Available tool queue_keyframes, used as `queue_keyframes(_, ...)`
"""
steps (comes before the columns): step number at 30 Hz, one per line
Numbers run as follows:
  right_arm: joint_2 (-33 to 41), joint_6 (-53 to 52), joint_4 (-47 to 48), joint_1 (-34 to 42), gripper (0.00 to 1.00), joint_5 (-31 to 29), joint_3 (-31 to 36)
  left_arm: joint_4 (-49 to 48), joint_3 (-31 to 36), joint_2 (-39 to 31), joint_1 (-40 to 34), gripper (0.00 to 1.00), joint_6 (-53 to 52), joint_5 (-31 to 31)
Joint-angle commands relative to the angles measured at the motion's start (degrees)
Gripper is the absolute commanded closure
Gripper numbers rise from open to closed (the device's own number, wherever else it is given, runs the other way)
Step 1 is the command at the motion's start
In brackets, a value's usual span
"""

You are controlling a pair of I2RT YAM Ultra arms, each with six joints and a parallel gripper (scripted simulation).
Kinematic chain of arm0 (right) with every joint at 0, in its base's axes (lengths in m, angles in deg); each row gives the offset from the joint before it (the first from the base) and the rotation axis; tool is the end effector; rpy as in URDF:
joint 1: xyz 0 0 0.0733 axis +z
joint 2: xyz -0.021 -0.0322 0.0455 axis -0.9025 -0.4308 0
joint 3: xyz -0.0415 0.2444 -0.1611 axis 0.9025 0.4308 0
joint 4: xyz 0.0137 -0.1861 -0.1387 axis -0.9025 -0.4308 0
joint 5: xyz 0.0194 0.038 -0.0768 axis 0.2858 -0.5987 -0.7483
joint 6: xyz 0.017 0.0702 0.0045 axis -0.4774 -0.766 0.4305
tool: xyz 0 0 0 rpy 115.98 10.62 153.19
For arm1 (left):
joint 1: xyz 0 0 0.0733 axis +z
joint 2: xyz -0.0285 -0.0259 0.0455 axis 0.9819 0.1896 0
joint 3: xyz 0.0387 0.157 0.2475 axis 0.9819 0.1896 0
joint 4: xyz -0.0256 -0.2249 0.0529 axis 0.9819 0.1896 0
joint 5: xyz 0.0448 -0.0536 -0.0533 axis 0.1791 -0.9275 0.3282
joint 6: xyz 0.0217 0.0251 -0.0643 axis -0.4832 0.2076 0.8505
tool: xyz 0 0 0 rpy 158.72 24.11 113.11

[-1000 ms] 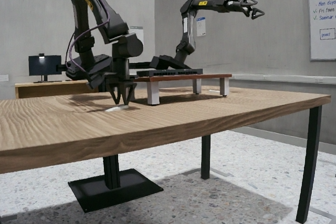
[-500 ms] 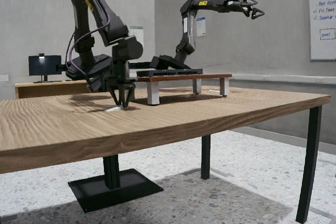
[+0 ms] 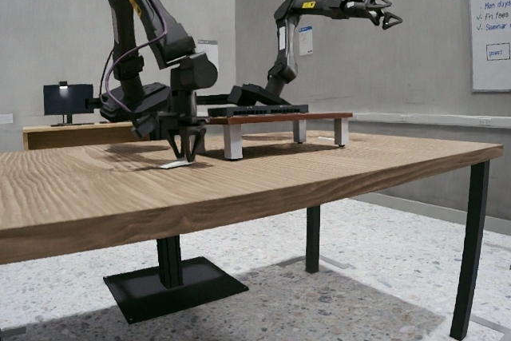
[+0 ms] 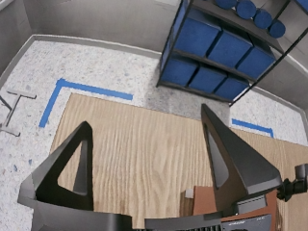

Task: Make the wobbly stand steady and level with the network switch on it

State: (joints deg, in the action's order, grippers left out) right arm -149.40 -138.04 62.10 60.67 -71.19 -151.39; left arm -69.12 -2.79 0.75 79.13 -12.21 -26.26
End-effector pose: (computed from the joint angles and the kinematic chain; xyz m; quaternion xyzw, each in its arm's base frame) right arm 0.3534 -0.0447 0.1248 0.6065 0.7613 -0.0825 0.2138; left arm 0.2208 0.0006 0.4292 0.0017 0.7051 -0.0034 0.7091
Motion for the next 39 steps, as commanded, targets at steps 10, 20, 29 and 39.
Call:
queue_keyframes(10, 5.0, -1.7, -5.0, 2.4, 1.00, -1.1, -2.6, 0.8, -0.1, -1.3, -0.8, 0.00, -0.4, -0.1)
queue_keyframes(20, 7.1, -2.6, -7.7, 3.3, 1.00, -1.5, -2.7, 0.8, -0.1, -1.3, -0.8, 0.00, -0.4, -0.1)
queue_keyframes(29, 9.3, -3.6, -11.0, 4.3, 1.00, -1.9, -3.2, 0.8, -0.1, -1.3, -0.8, 0.00, -0.4, -0.1)
queue_keyframes(39, 13.0, -4.2, -11.2, 4.8, 1.00, -2.4, -4.1, 0.8, -0.1, -1.3, -0.8, 0.00, -0.4, -0.1)
